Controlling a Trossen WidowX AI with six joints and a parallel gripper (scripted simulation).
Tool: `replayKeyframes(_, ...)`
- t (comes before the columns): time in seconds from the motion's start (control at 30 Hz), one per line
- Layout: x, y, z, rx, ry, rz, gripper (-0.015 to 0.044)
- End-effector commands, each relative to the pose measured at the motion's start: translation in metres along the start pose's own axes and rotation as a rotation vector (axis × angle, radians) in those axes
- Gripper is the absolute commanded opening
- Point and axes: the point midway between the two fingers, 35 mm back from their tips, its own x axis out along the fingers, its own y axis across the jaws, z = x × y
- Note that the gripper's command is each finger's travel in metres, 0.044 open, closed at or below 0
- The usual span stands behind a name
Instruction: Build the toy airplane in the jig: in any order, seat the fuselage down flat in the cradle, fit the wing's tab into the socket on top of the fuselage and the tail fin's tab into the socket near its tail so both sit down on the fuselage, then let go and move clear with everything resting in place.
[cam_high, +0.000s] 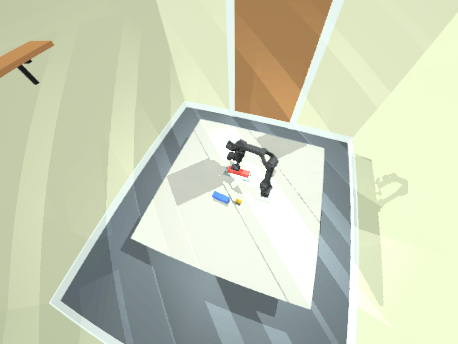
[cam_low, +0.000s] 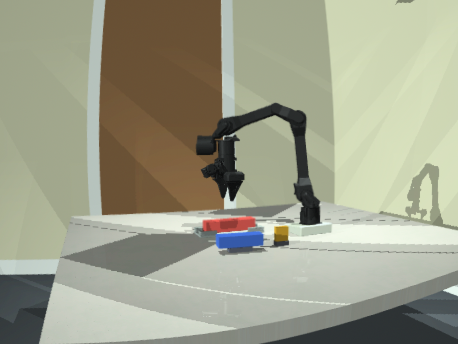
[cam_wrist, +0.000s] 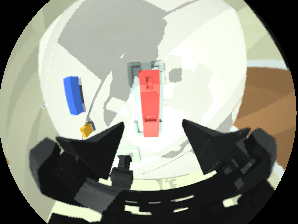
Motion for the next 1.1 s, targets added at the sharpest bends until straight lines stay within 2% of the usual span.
replayKeyframes(0.0,-0.022,0.001,-0.002,0.002,-0.005,0.000,0.0440)
replayKeyframes(0.43,-0.024,0.006,0.007,0.118,-0.007,0.001,0.0440)
replayKeyframes(0.73,-0.021,0.131,0.061,0.100,-0.027,0.022,0.0440)
replayKeyframes(0.93,-0.017,0.220,0.065,0.070,-0.022,0.020,0.0440)
replayKeyframes(1.07,-0.013,0.261,0.059,0.110,-0.010,0.025,0.0440)
